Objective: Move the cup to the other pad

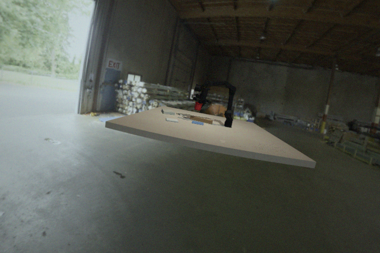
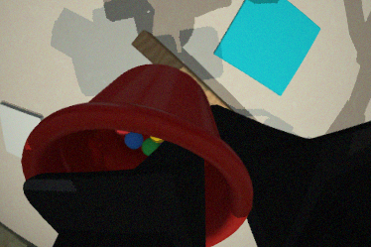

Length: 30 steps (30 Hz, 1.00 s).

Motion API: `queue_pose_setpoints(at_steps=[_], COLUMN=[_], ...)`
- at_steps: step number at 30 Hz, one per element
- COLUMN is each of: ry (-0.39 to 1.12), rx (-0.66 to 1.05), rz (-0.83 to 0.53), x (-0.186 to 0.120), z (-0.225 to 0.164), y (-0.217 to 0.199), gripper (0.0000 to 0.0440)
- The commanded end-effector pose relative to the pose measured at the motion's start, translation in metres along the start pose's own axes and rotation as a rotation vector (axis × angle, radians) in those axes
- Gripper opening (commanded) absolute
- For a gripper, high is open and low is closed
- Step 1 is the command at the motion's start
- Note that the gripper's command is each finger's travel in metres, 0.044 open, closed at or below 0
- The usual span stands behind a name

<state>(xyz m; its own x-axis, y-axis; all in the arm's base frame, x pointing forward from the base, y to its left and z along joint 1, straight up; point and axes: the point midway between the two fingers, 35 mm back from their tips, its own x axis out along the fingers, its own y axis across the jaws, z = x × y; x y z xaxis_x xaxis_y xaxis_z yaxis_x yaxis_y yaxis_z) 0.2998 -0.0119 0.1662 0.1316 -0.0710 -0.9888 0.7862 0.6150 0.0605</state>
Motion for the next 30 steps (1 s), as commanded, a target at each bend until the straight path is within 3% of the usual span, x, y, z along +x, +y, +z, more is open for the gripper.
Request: queue_pose_setpoints(at_steps=[1,30], ry=[-0.026,-0.094], rx=[0.027,0.185], rz=[0.009,0.006], x=[-0.002,0.032], z=[0.011,0.049], y=[-0.009,-0.069], gripper=[0.0,0.0])
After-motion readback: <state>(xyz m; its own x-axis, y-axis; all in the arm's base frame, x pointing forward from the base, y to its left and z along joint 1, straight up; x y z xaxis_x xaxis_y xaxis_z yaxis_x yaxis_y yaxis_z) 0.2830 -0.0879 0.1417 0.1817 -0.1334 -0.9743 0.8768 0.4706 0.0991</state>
